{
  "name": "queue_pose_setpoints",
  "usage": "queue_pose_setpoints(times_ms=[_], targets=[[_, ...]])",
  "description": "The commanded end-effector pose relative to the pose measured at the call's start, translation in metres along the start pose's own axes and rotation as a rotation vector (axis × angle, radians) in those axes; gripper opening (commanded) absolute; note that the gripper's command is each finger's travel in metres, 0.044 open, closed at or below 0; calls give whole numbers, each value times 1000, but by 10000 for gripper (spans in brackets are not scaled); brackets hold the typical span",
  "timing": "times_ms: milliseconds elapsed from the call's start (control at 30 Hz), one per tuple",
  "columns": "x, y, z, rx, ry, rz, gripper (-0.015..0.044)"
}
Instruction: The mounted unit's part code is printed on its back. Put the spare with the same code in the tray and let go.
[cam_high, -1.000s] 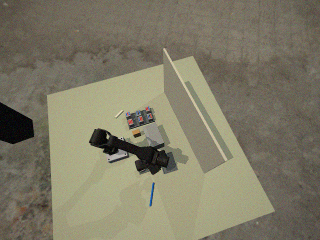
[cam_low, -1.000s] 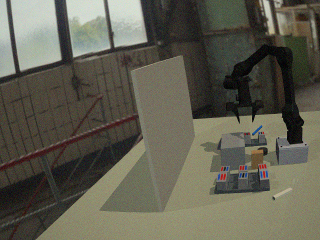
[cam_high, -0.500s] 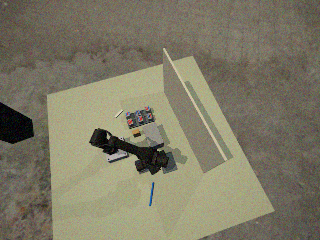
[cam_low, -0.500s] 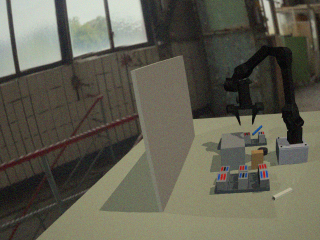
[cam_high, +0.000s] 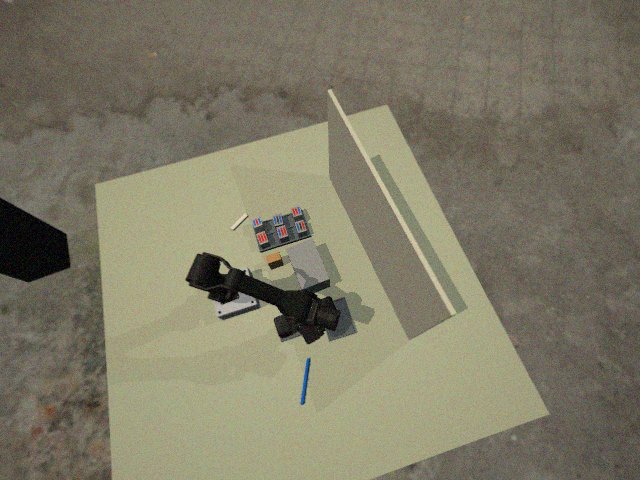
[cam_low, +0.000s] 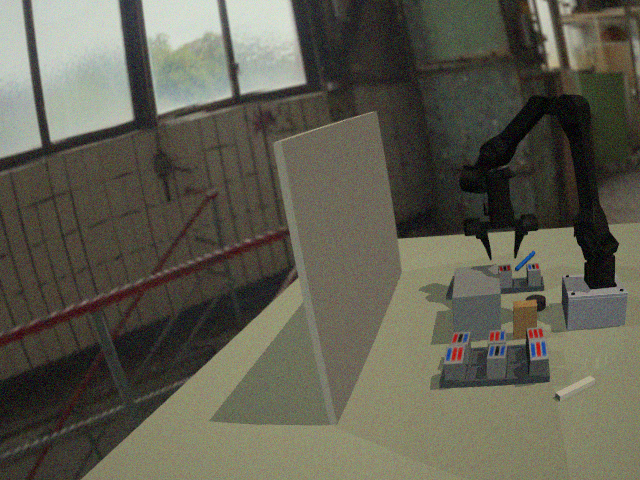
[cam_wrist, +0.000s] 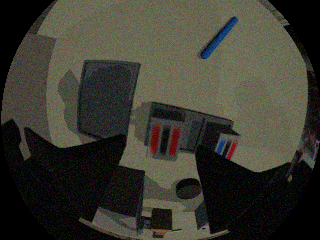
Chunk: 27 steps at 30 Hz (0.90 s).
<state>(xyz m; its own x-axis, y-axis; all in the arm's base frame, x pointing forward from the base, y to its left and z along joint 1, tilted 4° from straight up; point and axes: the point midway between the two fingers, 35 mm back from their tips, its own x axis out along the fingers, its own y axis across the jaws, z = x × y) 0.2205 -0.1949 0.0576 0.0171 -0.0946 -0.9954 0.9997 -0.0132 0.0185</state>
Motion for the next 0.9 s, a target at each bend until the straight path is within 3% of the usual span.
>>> queue_pose_setpoints(times_ms=[0, 867], targets=[[10, -2, -3, -6, 10, -9, 300], [53, -4, -6, -6, 10, -10, 300]])
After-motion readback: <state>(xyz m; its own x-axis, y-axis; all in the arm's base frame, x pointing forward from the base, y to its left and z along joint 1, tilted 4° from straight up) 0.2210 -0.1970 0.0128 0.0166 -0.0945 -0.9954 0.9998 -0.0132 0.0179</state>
